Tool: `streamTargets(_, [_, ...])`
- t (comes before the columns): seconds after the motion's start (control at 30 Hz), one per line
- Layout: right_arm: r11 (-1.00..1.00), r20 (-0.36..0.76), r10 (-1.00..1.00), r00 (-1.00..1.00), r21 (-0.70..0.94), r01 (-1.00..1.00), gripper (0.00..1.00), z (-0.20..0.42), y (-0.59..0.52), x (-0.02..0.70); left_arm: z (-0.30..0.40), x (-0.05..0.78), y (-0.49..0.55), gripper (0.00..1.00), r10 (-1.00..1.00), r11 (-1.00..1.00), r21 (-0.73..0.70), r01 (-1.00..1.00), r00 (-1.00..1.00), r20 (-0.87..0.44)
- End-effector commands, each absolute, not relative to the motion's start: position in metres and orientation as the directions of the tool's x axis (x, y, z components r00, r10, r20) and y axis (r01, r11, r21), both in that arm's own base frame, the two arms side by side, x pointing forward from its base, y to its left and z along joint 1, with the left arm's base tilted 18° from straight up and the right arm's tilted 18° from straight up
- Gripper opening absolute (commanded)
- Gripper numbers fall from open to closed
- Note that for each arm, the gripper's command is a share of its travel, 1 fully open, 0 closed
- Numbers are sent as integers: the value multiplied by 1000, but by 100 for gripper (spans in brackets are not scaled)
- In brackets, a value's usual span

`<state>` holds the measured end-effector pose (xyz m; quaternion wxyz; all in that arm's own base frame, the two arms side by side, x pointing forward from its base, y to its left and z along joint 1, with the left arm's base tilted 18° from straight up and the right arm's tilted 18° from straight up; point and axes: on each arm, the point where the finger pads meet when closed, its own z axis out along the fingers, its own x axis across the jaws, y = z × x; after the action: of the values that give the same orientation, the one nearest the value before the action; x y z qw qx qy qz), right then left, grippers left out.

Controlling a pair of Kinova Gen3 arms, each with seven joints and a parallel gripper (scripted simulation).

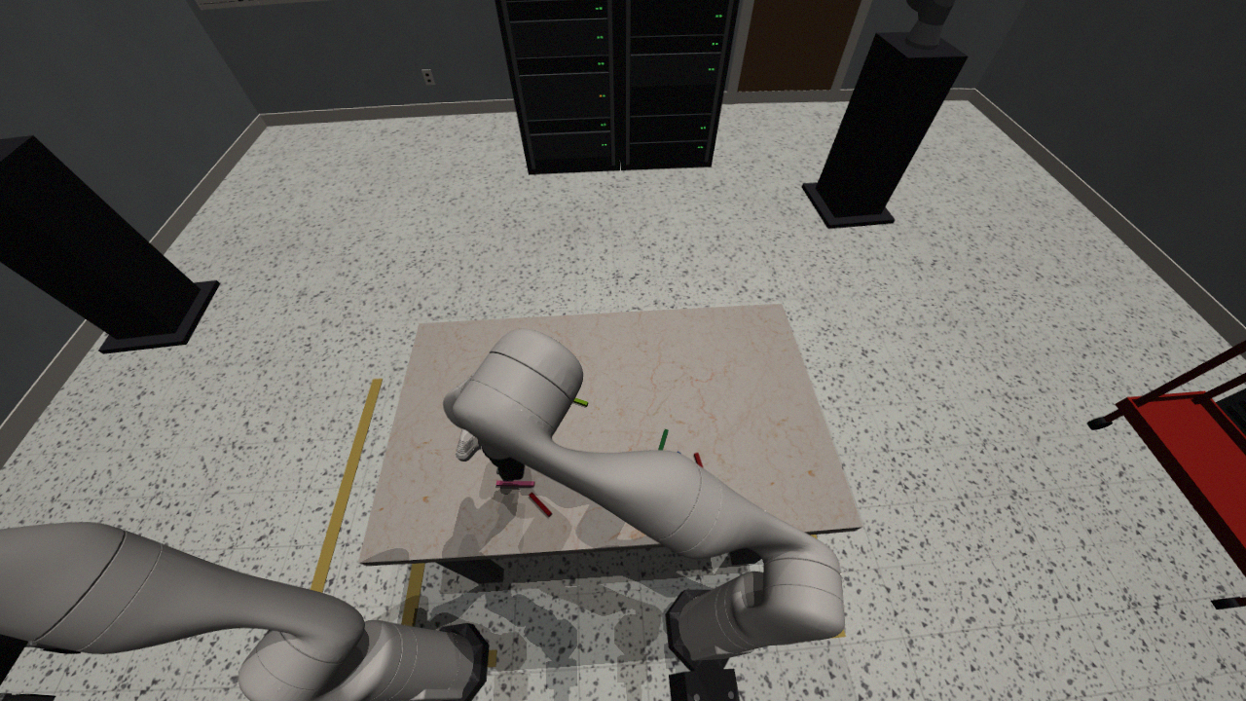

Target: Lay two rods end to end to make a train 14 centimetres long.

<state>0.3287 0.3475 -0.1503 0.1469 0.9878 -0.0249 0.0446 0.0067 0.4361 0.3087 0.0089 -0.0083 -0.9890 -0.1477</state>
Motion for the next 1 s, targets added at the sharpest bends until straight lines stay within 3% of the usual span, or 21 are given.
streamTargets(0.0, [-957, 101, -46, 994, 282, -73, 54, -150, 349, 328, 309, 8, 437, 100, 17, 956, 293, 21, -1000, 16])
streamTargets(0.97, [-957, 101, -46, 994, 281, -73, 54, -155, 349, 329, 309, 8, 437, 100, 17, 956, 293, 21, -1000, 16])
